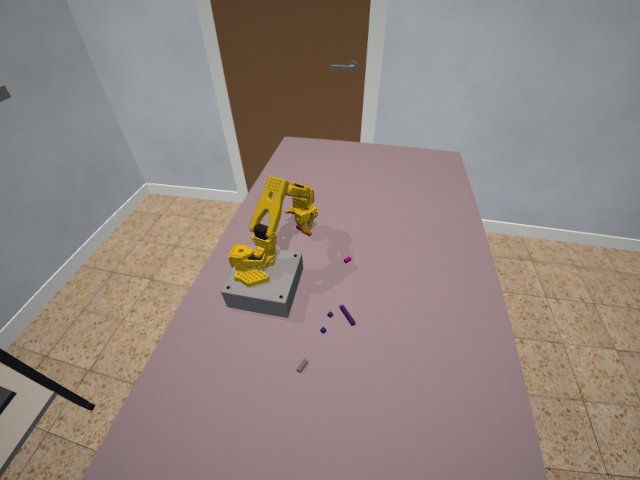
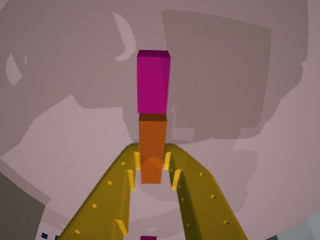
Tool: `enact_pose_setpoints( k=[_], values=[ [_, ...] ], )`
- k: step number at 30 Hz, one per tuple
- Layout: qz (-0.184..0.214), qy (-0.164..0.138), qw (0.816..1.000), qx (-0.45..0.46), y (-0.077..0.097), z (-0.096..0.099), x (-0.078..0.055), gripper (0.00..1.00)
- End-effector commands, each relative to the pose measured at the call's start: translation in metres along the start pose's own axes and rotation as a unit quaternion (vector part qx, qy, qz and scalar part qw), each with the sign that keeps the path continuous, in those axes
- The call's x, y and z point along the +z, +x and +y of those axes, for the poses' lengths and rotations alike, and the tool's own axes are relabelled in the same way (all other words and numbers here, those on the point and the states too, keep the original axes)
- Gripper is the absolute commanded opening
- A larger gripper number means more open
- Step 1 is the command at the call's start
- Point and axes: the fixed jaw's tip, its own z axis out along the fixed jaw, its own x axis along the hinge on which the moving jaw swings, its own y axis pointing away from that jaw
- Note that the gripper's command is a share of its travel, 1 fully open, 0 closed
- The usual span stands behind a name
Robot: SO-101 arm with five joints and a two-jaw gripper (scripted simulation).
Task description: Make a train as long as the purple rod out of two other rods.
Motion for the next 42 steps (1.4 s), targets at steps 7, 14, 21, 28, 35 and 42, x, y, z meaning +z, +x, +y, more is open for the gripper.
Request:
enact_pose_setpoints(
  k=[7, 14, 21, 28, 35, 42],
  values=[
    [0.000, -0.003, 1.000, 0.000, -0.0021, 0.0014, 0.0013, 0.00],
    [0.000, -0.003, 1.000, 0.000, -0.0023, 0.0015, 0.0013, 0.00],
    [0.000, -0.003, 1.000, 0.000, -0.0025, 0.0015, 0.0013, 0.00],
    [0.000, -0.003, 1.000, 0.000, -0.0025, 0.0016, 0.0013, 0.00],
    [0.001, -0.005, 1.000, 0.000, -0.0025, 0.0023, 0.0012, 0.00],
    [0.001, -0.005, 1.000, 0.000, -0.0025, 0.0023, 0.0012, 0.00]
  ],
)
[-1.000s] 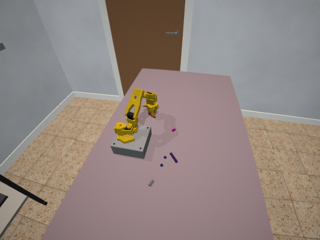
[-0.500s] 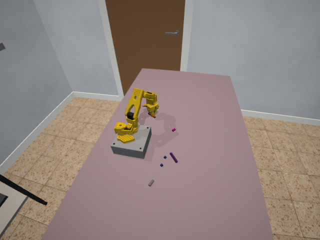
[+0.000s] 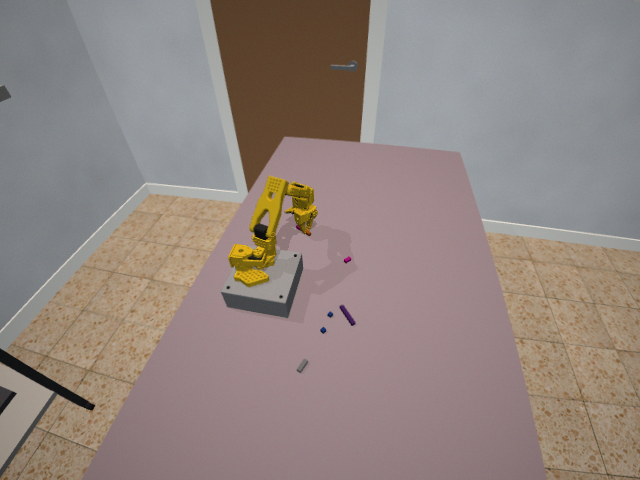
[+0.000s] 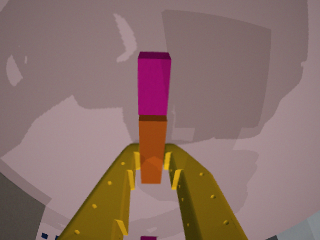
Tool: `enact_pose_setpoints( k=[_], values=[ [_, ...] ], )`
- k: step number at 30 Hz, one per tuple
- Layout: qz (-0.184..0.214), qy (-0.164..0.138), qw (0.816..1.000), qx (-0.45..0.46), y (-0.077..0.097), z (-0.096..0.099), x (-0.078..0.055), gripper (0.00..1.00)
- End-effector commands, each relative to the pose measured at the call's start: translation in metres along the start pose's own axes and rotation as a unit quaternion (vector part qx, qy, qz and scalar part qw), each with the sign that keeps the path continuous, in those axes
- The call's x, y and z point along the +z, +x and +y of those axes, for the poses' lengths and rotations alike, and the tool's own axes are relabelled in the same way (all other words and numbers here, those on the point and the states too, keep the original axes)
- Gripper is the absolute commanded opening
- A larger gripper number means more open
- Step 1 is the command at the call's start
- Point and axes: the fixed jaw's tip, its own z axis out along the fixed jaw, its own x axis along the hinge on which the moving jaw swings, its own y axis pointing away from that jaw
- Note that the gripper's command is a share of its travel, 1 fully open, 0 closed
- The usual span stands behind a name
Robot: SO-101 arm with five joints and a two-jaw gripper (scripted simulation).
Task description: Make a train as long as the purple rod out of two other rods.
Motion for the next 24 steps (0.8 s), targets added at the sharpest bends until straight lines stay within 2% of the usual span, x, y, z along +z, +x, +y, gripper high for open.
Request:
enact_pose_setpoints(
  k=[1, 24],
  values=[
    [0.001, -0.005, 1.000, 0.000, -0.0019, 0.0021, 0.0012, 0.00],
    [0.001, -0.005, 1.000, 0.000, -0.0019, 0.0021, 0.0012, 0.06]
  ],
)
